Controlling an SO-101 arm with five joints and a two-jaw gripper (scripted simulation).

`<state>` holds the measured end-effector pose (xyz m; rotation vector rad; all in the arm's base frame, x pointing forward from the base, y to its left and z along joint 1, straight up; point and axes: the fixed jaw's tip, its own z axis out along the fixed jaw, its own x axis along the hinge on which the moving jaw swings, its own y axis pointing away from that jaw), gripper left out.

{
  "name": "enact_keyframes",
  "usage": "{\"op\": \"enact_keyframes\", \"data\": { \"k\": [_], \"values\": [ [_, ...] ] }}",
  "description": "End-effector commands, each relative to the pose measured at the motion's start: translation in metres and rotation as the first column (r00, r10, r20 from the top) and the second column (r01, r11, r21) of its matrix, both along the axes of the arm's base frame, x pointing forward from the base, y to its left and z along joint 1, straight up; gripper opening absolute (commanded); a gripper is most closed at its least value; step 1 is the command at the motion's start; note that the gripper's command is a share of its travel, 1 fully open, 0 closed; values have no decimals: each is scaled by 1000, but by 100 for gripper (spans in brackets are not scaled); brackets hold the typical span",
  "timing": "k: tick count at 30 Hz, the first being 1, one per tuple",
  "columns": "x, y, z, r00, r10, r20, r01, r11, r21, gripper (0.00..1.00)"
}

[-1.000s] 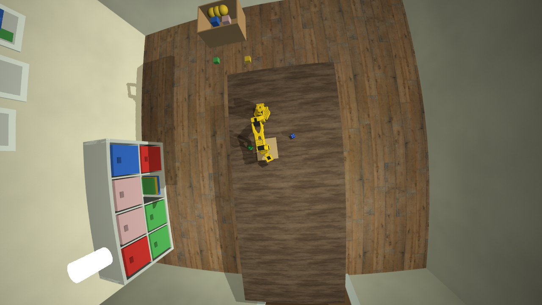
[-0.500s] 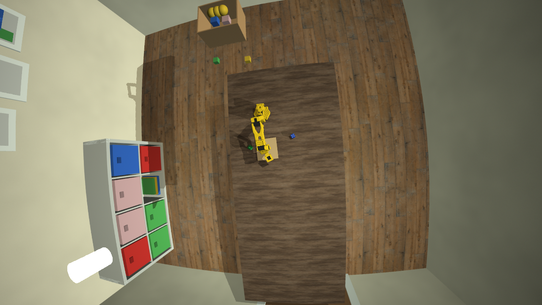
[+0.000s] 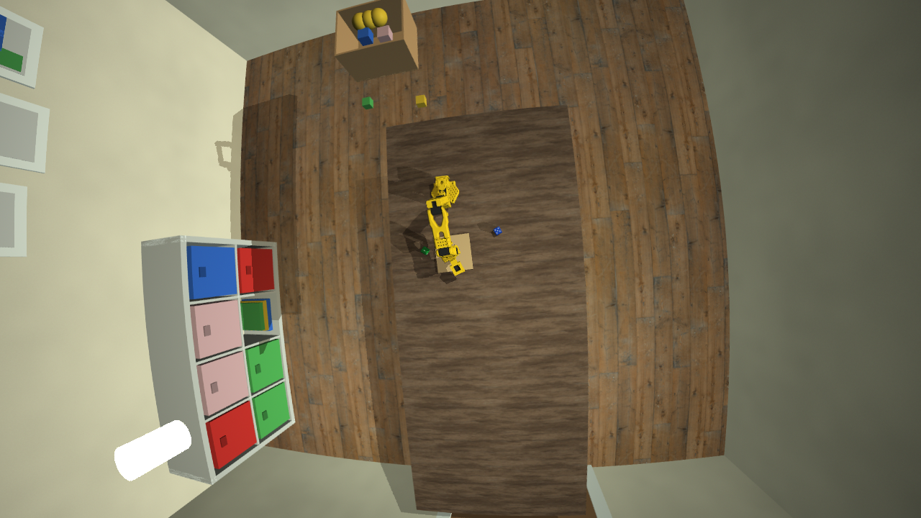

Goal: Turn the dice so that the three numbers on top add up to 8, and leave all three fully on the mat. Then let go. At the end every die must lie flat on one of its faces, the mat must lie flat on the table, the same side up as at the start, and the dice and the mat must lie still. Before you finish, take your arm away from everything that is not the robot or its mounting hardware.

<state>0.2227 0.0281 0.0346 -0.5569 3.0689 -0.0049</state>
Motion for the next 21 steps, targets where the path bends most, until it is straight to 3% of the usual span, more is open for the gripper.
{"op": "enact_keyframes", "data": {
  "k": [1,21],
  "values": [
    [2,3,1,1000,10,22,-10,1000,3,0],
    [3,3,-7,1000,10,22,-10,1000,3,0]
  ]
}}
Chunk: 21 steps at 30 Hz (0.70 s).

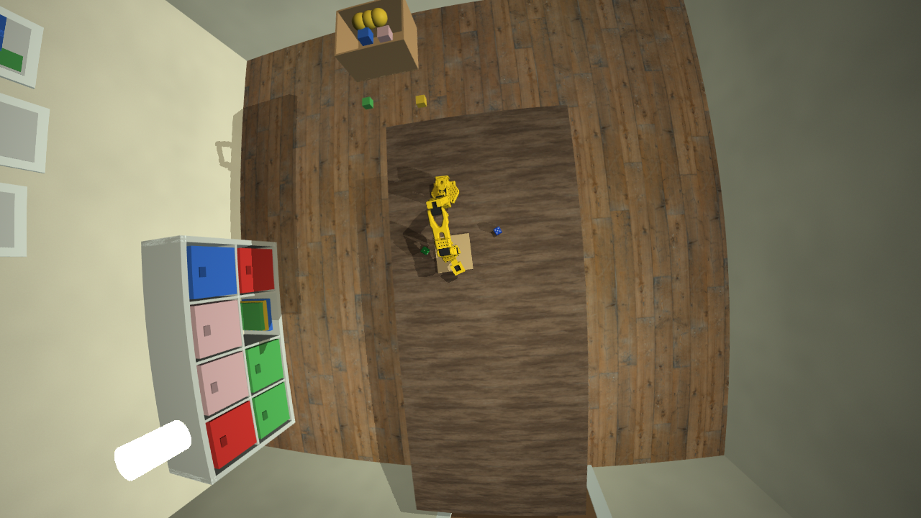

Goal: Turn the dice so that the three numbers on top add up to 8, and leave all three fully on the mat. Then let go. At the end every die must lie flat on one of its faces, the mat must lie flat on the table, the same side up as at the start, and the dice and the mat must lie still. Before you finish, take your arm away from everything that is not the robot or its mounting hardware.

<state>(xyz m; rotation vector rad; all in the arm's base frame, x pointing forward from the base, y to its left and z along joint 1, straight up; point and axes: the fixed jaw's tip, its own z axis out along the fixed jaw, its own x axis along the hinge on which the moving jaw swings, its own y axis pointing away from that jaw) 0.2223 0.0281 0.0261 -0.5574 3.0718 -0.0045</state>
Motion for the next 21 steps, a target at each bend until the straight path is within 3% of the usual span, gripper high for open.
{"op": "enact_keyframes", "data": {
  "k": [1,11,21],
  "values": [
    [3,3,1,1000,10,25,-10,1000,4,0],
    [3,3,0,1000,10,25,-10,1000,4,1],
    [3,3,0,1000,10,25,-10,1000,4,14]
  ]
}}
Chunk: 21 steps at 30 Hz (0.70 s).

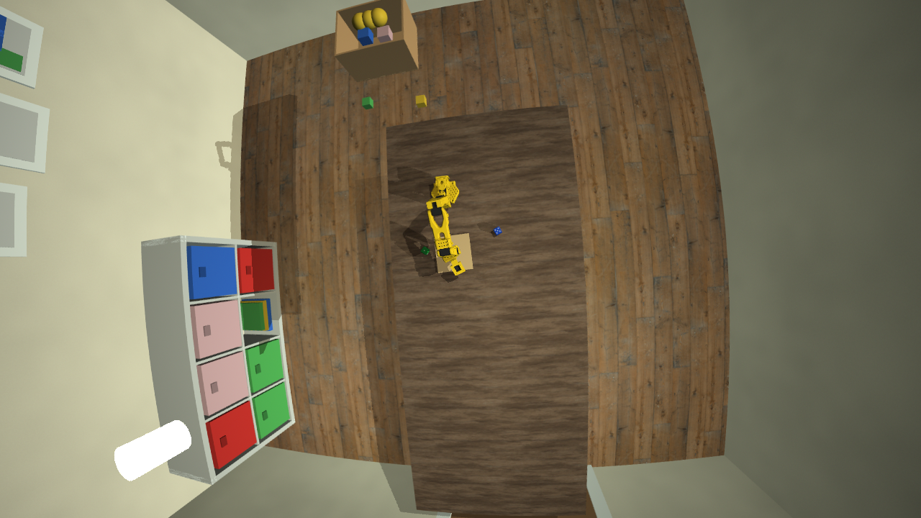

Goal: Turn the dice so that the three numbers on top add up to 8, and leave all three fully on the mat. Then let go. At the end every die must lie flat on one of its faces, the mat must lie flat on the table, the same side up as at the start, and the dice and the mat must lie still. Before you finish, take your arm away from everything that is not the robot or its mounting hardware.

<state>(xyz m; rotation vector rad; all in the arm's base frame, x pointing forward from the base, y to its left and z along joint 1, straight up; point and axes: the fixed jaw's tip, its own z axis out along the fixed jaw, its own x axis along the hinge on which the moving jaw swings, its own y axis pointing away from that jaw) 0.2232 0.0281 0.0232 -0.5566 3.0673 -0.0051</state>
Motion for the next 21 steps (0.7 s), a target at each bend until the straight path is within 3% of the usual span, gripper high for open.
{"op": "enact_keyframes", "data": {
  "k": [1,10,21],
  "values": [
    [2,3,3,1000,10,21,-10,1000,3,14],
    [2,3,3,1000,10,21,-10,1000,3,15],
    [2,3,3,1000,10,21,-10,1000,3,23]
  ]
}}
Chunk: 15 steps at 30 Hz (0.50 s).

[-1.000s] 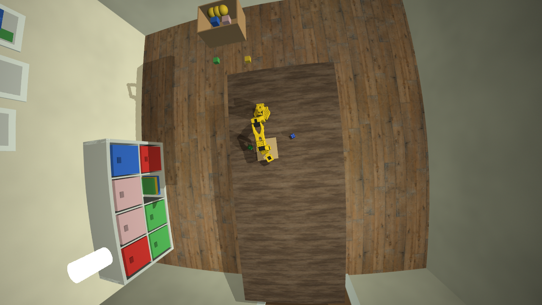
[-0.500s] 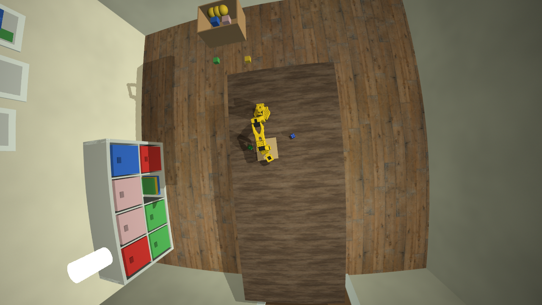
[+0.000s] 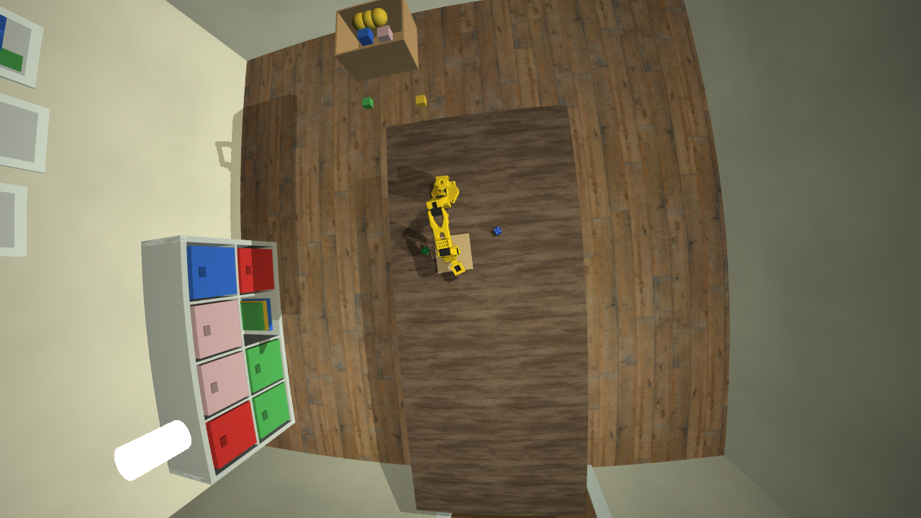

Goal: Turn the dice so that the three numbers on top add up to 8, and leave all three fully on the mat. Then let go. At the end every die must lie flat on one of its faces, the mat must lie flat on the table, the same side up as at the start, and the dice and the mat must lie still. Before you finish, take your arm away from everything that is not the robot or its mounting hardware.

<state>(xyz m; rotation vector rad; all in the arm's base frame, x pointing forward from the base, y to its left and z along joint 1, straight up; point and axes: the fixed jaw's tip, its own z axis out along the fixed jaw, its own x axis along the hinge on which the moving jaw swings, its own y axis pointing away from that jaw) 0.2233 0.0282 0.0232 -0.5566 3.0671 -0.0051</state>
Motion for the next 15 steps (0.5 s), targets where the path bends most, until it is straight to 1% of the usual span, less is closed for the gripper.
{"op": "enact_keyframes", "data": {
  "k": [1,8,15],
  "values": [
    [2,3,3,1000,10,20,-10,1000,3,25],
    [2,3,3,1000,10,20,-10,1000,3,31],
    [2,3,3,1000,10,20,-10,1000,3,33]
  ]
}}
